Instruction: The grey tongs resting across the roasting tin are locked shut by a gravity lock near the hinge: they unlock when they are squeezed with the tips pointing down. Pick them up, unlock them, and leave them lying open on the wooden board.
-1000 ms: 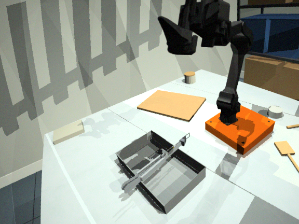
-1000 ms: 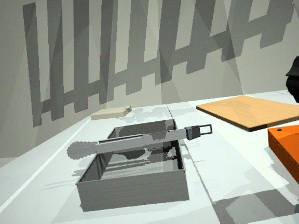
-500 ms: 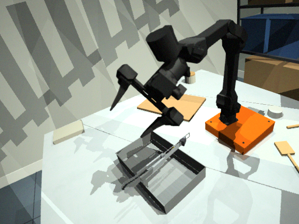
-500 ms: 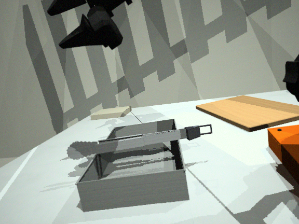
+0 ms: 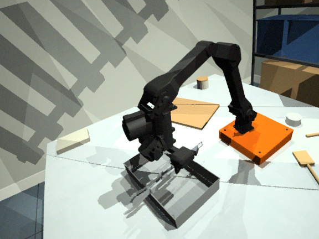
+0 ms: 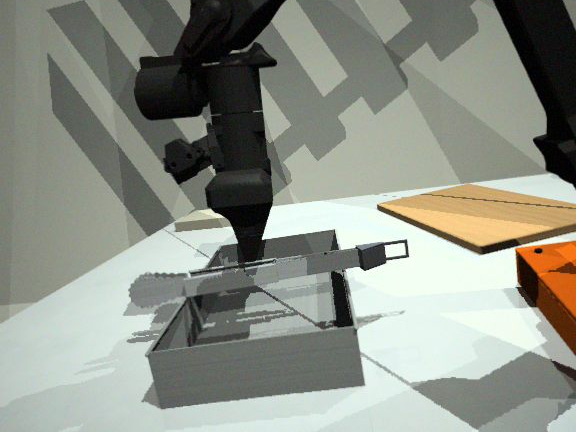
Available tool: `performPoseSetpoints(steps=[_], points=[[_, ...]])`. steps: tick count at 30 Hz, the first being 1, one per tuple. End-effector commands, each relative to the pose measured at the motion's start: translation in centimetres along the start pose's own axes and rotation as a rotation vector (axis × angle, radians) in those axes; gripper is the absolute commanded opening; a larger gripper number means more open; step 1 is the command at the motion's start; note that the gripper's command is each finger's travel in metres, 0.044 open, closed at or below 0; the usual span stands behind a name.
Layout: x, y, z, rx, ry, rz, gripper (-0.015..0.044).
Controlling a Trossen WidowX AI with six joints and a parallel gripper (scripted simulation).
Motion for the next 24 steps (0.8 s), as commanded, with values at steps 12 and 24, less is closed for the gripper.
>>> performPoseSetpoints(steps=[12,24], points=[[0.5,-0.6,-0.5,0.028,0.082,-0.083,0.0440],[0.5,-0.6,-1.8,0.028,0.082,-0.083,0.0440]])
Point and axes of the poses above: the point midway between the two fingers, 35 mm back from their tips, its own z axis back along the fingers, its own y axis across the jaws, x = y × z, the point moved 7 cm from there along z, back along the fingers, and after that the axes turned 6 degrees about z, right-handed, at the moved point
